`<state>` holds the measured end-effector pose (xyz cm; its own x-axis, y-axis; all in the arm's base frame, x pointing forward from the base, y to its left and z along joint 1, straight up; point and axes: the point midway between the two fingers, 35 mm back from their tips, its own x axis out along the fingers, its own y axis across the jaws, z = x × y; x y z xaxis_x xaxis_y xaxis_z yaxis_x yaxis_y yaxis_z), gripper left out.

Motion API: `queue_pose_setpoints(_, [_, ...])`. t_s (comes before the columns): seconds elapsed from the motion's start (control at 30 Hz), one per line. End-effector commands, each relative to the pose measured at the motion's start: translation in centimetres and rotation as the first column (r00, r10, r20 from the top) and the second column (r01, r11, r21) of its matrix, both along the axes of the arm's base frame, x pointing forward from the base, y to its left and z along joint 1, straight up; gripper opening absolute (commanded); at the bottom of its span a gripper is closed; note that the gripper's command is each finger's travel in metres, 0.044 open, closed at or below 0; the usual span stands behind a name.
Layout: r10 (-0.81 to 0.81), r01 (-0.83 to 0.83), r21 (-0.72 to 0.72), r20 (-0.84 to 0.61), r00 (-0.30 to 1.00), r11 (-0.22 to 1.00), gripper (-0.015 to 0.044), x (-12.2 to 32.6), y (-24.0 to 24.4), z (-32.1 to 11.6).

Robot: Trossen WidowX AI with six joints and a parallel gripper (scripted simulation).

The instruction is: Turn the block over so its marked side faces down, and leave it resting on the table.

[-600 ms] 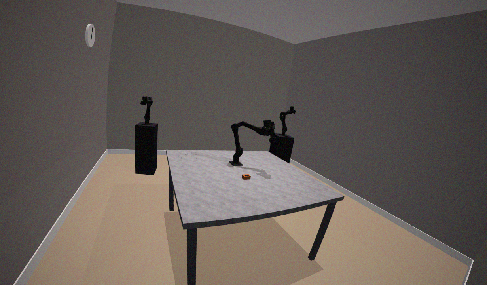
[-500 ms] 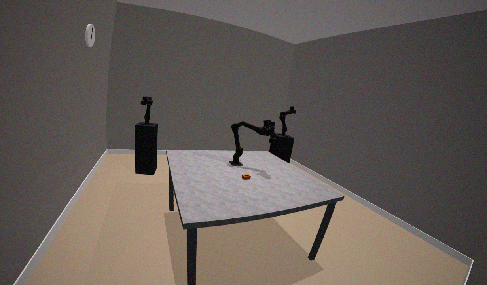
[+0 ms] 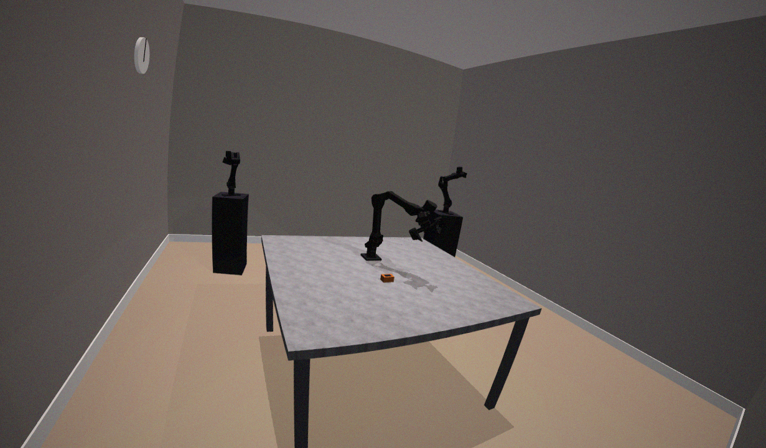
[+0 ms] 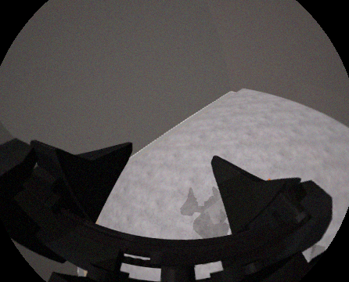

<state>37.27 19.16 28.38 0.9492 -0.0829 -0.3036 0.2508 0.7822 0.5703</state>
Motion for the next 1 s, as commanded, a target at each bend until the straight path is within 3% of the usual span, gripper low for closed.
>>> queue_pose_setpoints(0.0, [0.056, -0.162, -0.311, -0.325, 0.944, 0.936, 0.0440, 2.6, -4.7, -5.2])
queue_pose_setpoints(0.13, [0.075, -0.330, -0.386, -0.546, 0.834, 0.862, 0.0440, 2.9, -8.3, -8.6])
queue_pose_setpoints(0.27, [0.105, -0.511, -0.344, -0.742, 0.662, 0.787, 0.0440, 2.0, -11.9, -11.6])
queue_pose_setpoints(0.53, [0.273, -0.752, 0.041, -0.944, 0.188, 0.658, 0.0440, -3.3, -17.4, -15.5])
queue_pose_setpoints(0.97, [0.280, -0.754, 0.054, -0.944, 0.175, 0.655, 0.0440, -3.1, -17.4, -15.7])
